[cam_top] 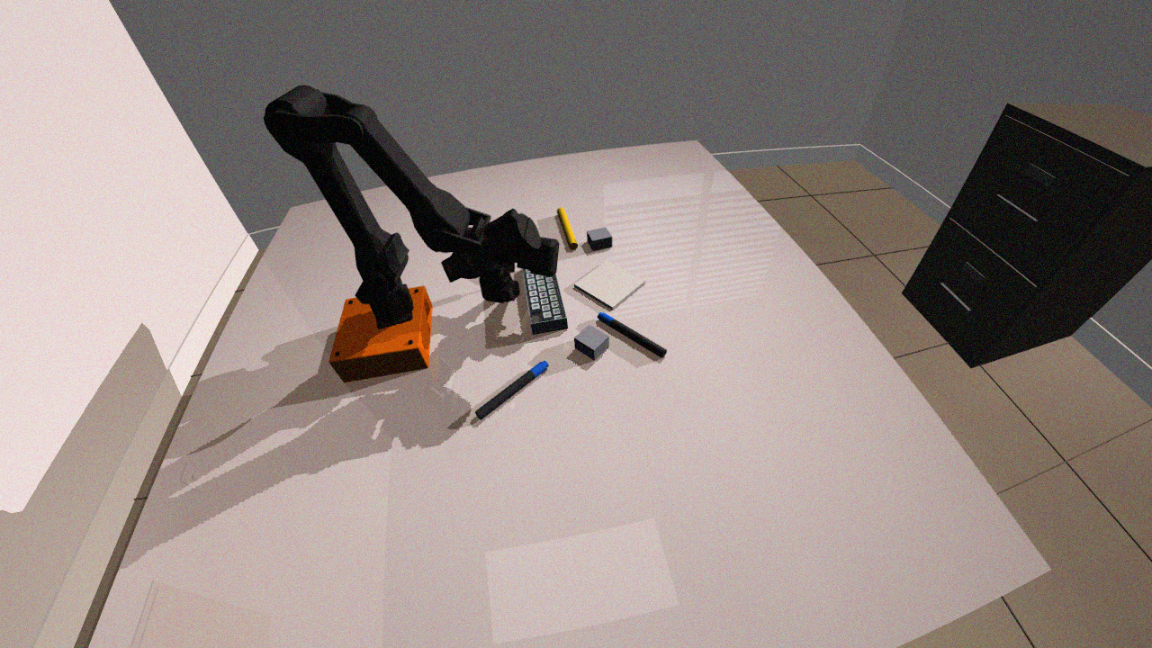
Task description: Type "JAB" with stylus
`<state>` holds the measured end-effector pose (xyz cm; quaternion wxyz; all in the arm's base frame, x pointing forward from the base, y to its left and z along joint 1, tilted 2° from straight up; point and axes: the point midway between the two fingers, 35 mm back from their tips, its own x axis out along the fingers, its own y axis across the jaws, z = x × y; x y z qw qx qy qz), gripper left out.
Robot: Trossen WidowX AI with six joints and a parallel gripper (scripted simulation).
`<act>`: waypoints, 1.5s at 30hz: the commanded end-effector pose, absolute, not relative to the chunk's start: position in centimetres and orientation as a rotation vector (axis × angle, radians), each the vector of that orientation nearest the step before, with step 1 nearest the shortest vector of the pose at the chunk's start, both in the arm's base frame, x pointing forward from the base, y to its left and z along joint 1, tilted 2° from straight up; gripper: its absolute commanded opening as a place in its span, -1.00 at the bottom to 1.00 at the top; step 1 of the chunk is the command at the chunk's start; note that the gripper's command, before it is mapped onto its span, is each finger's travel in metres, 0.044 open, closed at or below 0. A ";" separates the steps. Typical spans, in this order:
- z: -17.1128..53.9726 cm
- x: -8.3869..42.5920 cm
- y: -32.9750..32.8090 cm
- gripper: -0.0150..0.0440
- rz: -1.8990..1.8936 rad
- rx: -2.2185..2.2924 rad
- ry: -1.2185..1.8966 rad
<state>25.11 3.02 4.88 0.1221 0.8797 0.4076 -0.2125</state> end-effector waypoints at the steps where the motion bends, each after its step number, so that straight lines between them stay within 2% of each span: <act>1: 4.6 25.1 3.0 -0.22 -0.628 2.571 1.189; 26: 4.2 25.1 3.0 -0.22 -0.628 2.571 1.189; 45: 7.7 25.0 3.1 -0.22 -0.623 2.568 1.190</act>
